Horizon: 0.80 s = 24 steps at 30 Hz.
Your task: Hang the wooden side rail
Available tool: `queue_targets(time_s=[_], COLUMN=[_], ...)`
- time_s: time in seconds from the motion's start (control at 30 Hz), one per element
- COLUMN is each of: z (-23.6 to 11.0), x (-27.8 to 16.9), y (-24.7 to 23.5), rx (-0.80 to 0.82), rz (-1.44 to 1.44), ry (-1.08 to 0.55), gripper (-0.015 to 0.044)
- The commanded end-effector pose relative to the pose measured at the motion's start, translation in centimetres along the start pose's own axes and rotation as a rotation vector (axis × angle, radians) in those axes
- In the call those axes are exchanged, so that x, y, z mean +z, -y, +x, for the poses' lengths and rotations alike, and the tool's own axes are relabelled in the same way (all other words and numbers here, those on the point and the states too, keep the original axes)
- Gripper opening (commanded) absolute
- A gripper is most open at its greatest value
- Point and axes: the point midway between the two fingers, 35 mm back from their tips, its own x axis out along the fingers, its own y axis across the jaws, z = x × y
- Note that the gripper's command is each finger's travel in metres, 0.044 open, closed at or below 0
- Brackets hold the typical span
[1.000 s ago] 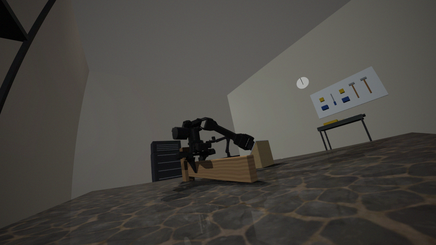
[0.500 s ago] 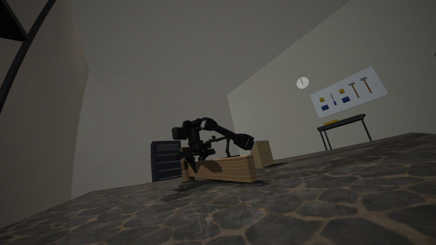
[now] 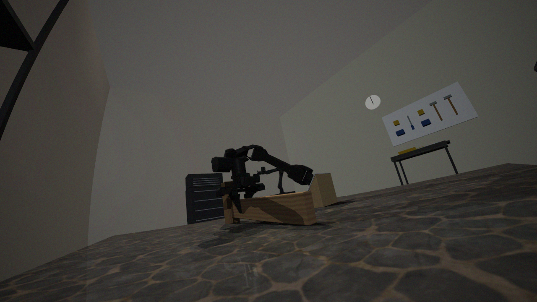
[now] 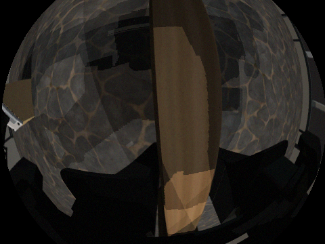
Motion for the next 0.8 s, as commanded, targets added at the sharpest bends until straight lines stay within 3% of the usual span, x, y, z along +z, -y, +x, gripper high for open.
queue_targets(time_s=[0.0, 0.77], z=[-0.26, -0.17], x=[-0.10, -0.36], y=[0.18, 0.08], rx=[-0.008, -0.008], rz=[-0.004, -0.004], ry=[0.001, 0.000], gripper=[0.0000, 0.0000])
